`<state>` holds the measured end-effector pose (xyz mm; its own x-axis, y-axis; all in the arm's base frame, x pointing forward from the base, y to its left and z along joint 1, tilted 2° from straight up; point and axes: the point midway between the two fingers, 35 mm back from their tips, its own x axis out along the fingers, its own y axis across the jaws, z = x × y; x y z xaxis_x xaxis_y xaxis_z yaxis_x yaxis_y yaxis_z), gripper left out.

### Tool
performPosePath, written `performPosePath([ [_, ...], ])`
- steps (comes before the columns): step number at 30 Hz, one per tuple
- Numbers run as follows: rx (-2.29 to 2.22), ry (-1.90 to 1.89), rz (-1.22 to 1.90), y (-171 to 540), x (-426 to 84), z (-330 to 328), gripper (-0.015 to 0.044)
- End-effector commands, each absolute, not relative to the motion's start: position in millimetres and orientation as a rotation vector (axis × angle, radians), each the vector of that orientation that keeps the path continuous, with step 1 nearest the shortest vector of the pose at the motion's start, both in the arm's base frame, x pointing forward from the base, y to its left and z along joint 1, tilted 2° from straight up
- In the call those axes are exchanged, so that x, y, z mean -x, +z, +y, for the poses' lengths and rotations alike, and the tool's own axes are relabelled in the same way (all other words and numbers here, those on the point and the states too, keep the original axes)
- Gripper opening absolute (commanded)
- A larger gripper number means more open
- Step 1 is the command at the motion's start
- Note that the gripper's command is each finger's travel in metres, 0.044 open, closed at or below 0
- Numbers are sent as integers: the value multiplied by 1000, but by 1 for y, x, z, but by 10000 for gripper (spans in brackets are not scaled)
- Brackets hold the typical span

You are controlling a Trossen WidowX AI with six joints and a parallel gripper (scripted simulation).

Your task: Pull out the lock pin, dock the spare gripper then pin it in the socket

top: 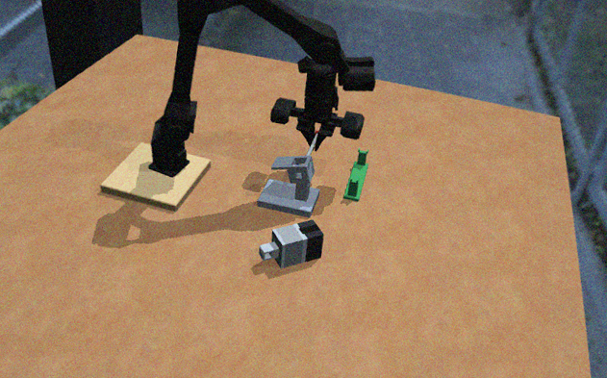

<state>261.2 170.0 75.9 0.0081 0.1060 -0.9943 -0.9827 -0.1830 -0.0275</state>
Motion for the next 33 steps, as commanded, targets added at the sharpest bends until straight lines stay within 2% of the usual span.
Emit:
performPosePath([
  [1, 1271, 1375, 1025, 77, -261, 174, 0],
  [33, 1265, 1386, 1043, 81, -257, 198, 0],
])
